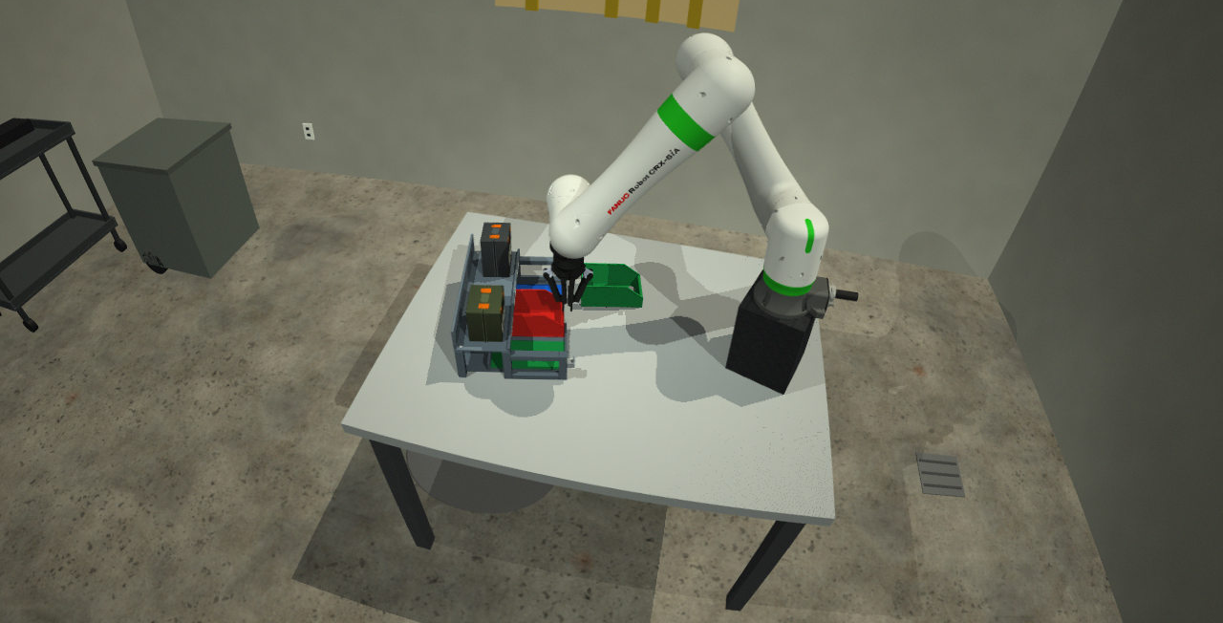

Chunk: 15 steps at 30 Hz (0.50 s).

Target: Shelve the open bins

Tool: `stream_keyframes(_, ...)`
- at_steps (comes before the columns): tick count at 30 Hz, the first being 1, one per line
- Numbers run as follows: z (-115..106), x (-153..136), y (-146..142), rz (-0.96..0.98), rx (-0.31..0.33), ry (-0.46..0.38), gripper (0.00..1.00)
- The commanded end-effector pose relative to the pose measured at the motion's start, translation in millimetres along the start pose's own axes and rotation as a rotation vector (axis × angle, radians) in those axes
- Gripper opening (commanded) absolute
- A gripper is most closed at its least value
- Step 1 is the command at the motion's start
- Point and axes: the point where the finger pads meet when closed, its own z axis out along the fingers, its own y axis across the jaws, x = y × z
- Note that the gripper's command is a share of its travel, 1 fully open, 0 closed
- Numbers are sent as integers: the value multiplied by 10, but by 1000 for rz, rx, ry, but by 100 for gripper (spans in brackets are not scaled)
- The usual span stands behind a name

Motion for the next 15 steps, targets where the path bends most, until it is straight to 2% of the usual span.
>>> stream_keyframes(1,-2,1,-10,0,0,0,0)
stream_keyframes(15,-2,1,-35,0,0,0,0)
